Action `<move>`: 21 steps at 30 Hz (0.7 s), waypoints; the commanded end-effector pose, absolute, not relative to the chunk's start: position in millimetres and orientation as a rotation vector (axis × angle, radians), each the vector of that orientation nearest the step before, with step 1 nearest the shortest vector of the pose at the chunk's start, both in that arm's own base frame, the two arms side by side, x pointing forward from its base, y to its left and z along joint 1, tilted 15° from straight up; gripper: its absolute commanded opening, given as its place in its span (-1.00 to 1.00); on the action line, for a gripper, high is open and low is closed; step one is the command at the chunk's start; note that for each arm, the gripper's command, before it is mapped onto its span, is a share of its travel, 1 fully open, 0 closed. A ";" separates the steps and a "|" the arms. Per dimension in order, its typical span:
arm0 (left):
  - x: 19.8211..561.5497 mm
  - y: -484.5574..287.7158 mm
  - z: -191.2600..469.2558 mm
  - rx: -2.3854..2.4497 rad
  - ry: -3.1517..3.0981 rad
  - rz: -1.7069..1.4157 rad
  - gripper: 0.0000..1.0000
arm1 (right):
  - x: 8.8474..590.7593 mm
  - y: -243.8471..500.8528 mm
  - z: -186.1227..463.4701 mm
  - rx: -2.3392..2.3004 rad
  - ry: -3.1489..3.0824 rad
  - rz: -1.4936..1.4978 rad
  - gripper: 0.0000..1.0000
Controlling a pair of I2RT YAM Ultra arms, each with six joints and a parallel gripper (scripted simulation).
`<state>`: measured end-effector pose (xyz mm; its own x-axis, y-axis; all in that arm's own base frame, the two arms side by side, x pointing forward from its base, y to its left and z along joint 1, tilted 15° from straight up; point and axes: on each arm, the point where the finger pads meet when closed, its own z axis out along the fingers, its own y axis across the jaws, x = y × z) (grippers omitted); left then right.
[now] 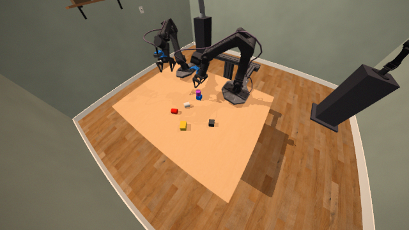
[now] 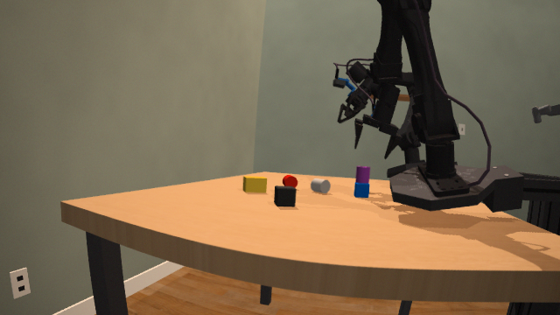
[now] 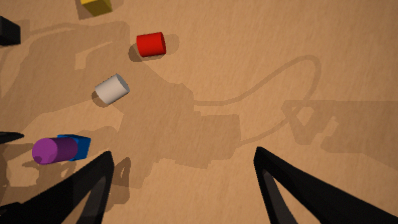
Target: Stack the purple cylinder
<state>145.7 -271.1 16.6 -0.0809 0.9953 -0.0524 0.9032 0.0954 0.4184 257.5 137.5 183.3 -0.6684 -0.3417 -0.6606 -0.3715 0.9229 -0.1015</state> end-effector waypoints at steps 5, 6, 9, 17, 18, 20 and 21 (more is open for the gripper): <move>154.8 -272.2 25.2 1.509 2.134 0.081 1.00 | 203.2 160.3 210.4 -0.544 2.353 0.054 1.00; 155.6 -271.0 25.8 1.481 2.140 0.060 1.00 | 196.6 162.6 211.7 -0.559 2.351 0.055 1.00; 157.6 -266.6 27.1 1.403 2.154 0.006 1.00 | 177.8 167.0 216.9 -0.601 2.340 0.058 1.00; 159.6 -257.1 26.9 1.310 2.172 -0.052 1.00 | 139.0 177.3 229.4 -0.730 2.283 0.097 1.00; 159.7 -255.5 26.6 1.302 2.174 -0.056 1.00 | 133.6 177.8 231.7 -0.748 2.273 0.104 1.00; 159.8 -252.7 25.9 1.290 2.177 -0.062 1.00 | 123.5 178.2 236.4 -0.781 2.251 0.118 1.00; 159.8 -251.7 25.6 1.285 2.179 -0.064 1.00 | 118.8 178.2 238.7 -0.797 2.239 0.125 1.00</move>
<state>158.3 -250.9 21.8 -0.3303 0.8191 -0.4689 0.8230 0.4932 0.2818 128.5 191.0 216.3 -0.5403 -0.5436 -0.6423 -0.6172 0.7749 -0.1367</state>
